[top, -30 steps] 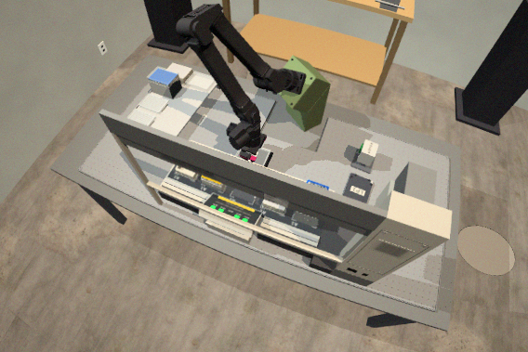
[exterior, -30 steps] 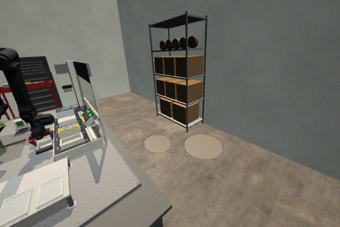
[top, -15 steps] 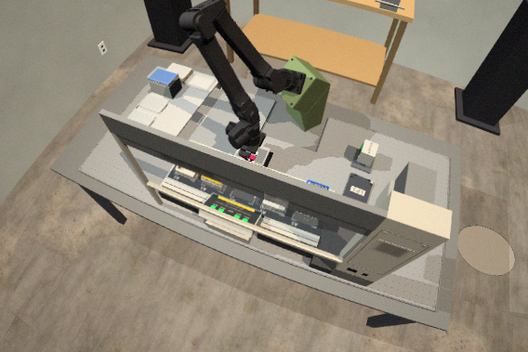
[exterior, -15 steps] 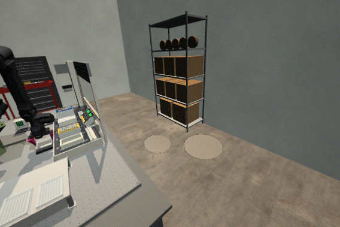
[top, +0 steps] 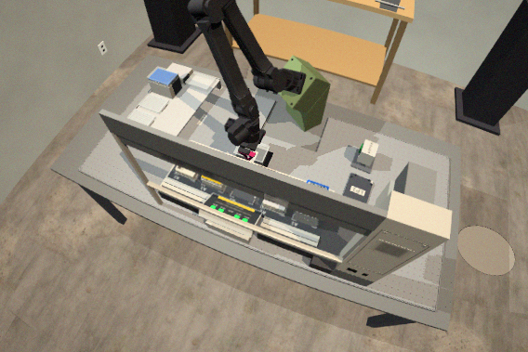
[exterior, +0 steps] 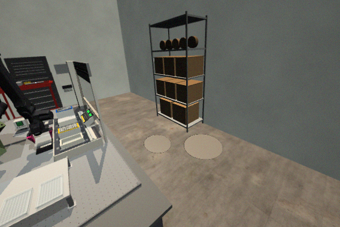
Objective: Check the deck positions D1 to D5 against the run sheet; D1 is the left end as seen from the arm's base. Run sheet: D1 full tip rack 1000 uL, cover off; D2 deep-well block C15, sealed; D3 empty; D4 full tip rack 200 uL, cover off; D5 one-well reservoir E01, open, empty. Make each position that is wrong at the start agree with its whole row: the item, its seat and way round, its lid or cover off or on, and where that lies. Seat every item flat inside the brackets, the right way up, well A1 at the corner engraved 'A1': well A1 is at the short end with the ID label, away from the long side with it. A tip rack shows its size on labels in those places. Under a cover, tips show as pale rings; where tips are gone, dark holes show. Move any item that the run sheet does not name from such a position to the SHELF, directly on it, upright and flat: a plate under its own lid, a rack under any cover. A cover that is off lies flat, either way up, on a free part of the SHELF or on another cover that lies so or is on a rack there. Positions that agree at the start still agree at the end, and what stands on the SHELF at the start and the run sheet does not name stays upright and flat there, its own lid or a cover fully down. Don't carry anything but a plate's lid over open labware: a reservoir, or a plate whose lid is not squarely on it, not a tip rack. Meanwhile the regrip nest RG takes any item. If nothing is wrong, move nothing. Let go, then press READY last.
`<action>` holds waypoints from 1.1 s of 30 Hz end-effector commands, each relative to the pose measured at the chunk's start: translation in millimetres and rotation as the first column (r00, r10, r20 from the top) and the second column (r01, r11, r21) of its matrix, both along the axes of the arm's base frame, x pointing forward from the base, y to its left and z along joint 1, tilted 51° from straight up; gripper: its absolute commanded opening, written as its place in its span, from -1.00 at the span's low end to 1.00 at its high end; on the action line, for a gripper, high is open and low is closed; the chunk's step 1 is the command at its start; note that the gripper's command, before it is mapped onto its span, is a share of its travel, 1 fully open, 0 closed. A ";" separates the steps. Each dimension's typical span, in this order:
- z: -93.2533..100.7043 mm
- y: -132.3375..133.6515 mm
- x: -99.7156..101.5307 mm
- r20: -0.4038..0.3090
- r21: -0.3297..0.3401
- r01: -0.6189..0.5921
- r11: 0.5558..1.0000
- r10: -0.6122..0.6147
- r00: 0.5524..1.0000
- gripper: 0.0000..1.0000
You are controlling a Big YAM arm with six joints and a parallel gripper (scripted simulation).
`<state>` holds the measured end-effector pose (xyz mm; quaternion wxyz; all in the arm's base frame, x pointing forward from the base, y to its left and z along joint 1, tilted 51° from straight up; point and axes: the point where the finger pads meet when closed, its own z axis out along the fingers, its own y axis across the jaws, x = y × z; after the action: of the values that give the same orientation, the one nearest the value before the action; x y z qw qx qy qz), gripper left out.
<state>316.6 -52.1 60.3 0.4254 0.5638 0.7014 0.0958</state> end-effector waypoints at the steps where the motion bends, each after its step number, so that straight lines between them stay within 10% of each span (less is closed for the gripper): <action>1: 4.1 6.7 -5.6 0.006 0.013 -0.001 1.000 0.001 1.000 -1.00; 33: 44.0 23.0 -31.7 0.027 0.017 -0.001 1.000 0.000 1.000 -1.00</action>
<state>283.5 -35.9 90.5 0.4254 0.5633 0.7018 0.0955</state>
